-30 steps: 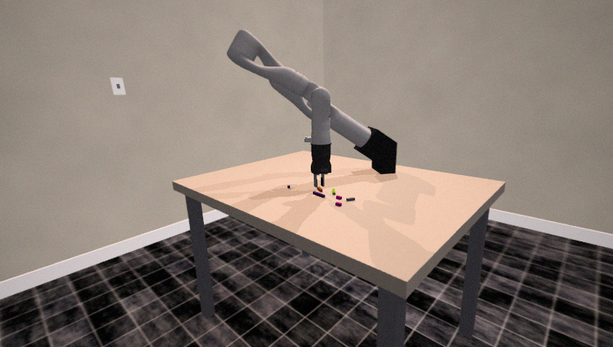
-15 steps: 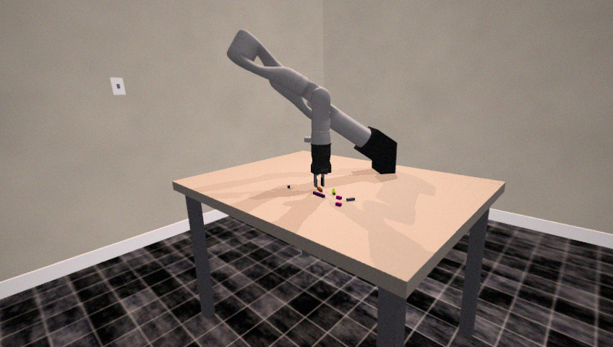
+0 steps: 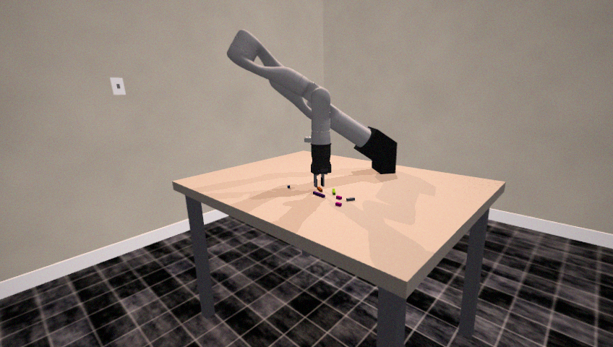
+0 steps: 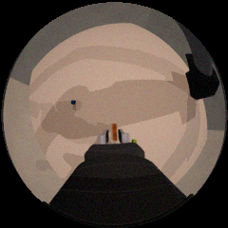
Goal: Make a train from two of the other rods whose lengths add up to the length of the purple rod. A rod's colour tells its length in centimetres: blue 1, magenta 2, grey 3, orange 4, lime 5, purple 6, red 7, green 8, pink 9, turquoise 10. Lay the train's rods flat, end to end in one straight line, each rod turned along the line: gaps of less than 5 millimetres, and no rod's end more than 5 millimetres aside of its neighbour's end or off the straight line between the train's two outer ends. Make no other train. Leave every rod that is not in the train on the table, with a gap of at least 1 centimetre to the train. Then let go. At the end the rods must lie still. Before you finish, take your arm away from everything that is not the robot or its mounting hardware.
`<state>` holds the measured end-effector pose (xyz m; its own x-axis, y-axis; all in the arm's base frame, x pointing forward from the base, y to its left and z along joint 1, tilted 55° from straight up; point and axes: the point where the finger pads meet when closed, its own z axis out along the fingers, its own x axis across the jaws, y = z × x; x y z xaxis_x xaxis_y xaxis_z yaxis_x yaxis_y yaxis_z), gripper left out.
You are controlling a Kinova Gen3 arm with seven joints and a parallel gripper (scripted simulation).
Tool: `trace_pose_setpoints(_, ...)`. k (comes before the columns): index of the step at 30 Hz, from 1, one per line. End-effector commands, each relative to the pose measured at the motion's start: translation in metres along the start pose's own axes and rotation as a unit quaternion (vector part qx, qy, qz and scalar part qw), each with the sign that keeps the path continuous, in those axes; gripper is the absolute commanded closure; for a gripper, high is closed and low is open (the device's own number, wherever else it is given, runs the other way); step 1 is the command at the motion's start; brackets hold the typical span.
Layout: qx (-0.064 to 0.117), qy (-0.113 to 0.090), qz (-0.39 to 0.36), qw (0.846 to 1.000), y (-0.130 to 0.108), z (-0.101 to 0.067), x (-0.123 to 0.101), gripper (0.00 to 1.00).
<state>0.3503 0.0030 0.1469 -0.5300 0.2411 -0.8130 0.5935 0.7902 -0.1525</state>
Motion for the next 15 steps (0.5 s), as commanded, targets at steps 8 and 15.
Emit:
trace_pose_setpoints(8,-0.001,0.002,0.003,1.0,-0.0015,0.001,0.0032,0.46)
trace_pose_setpoints(15,-0.001,0.002,0.003,1.0,-0.0019,0.0009,0.0049,0.46)
